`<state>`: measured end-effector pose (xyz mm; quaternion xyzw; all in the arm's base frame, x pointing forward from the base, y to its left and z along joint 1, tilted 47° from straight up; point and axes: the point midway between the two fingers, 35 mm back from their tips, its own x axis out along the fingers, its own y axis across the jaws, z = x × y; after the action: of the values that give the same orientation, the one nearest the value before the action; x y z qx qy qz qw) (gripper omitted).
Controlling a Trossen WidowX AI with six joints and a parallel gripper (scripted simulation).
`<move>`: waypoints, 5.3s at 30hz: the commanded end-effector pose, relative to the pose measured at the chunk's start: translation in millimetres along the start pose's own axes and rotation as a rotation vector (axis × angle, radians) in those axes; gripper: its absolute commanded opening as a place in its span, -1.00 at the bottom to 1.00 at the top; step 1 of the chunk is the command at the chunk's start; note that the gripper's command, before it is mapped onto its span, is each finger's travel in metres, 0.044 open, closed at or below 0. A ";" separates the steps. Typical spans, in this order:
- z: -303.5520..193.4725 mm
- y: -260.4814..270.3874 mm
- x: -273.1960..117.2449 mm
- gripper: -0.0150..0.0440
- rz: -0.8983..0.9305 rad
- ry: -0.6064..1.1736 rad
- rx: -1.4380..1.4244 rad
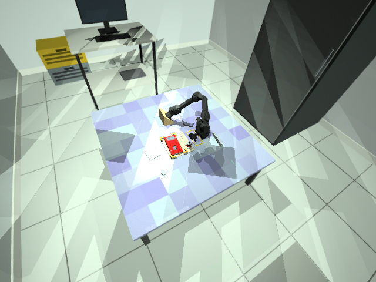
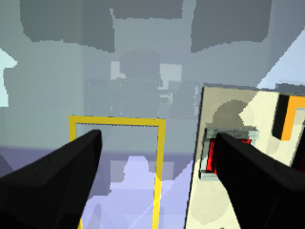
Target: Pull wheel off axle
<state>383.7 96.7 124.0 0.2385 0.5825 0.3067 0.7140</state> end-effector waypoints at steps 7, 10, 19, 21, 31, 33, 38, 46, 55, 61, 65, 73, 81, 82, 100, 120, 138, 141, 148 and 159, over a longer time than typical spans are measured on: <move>-28.1 -80.2 -39.8 0.53 0.038 0.197 0.026; -28.1 -80.2 -39.8 0.53 0.038 0.197 0.026; -25.6 -75.0 -36.4 0.53 0.038 0.197 0.026; -26.2 -75.0 -29.6 0.53 0.038 0.197 0.026; -37.6 -72.1 27.2 0.53 0.040 0.196 0.026; -39.6 -71.7 32.4 0.53 0.041 0.196 0.026; -39.2 -71.2 30.0 0.44 0.037 0.205 0.018; -39.2 -71.2 30.0 0.06 0.037 0.205 0.018; -39.0 -71.3 28.9 -0.49 0.037 0.205 0.018; -38.5 -71.4 27.0 -0.49 0.037 0.204 0.019; -38.1 -71.5 25.8 -0.49 0.037 0.204 0.019; -37.5 -71.7 23.2 -0.49 0.037 0.204 0.020; -36.9 -71.9 20.7 -0.49 0.038 0.203 0.020; -36.9 -72.0 20.3 -0.49 0.038 0.203 0.020; -35.6 -72.4 14.6 -0.49 0.038 0.202 0.021; -34.3 -72.7 8.1 -0.49 0.038 0.200 0.023; -33.3 -73.0 2.2 -0.49 0.039 0.199 0.024; -33.1 -73.1 1.2 -0.49 0.039 0.199 0.024; -32.7 -73.2 -1.1 -0.49 0.039 0.198 0.025; -32.2 -73.3 -4.5 -0.49 0.039 0.197 0.025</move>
<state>363.0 43.4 68.1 0.2309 0.6493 0.3352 0.6425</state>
